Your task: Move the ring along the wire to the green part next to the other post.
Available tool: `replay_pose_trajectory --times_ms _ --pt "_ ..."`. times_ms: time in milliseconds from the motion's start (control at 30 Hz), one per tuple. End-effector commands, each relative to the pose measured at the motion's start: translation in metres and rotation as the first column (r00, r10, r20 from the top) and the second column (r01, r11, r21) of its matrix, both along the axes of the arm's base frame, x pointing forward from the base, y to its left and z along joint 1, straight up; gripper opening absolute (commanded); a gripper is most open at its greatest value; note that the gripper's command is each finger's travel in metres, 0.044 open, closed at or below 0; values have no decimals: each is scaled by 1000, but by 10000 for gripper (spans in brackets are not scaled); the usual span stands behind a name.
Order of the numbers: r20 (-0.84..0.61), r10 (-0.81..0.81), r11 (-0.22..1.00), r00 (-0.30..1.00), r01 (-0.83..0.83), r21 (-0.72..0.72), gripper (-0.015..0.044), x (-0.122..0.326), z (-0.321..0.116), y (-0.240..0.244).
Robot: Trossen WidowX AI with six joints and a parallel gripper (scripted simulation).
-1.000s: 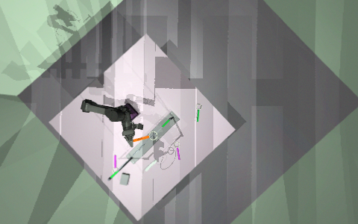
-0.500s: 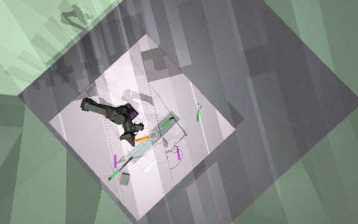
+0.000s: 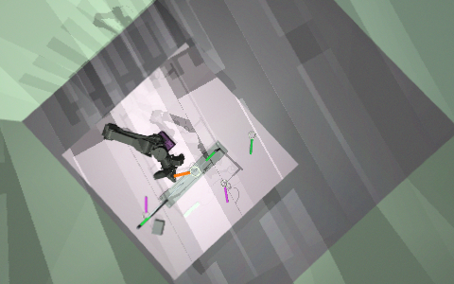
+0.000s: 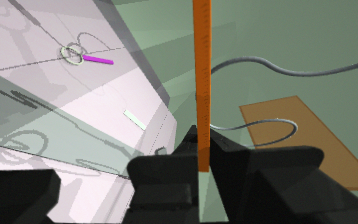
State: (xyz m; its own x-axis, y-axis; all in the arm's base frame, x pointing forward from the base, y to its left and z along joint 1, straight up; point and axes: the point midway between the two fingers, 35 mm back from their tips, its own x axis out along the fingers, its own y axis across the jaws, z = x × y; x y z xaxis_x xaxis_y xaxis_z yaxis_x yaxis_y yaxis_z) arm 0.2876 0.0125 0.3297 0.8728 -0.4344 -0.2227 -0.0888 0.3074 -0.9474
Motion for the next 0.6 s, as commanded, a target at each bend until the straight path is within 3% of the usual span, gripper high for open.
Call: replay_pose_trajectory --times_ms 0,567 --pt "-5 3 995 1000 -3 99 -150 0 -16 4" --pt "59 74 854 996 -93 511 -150 11 -76 36"
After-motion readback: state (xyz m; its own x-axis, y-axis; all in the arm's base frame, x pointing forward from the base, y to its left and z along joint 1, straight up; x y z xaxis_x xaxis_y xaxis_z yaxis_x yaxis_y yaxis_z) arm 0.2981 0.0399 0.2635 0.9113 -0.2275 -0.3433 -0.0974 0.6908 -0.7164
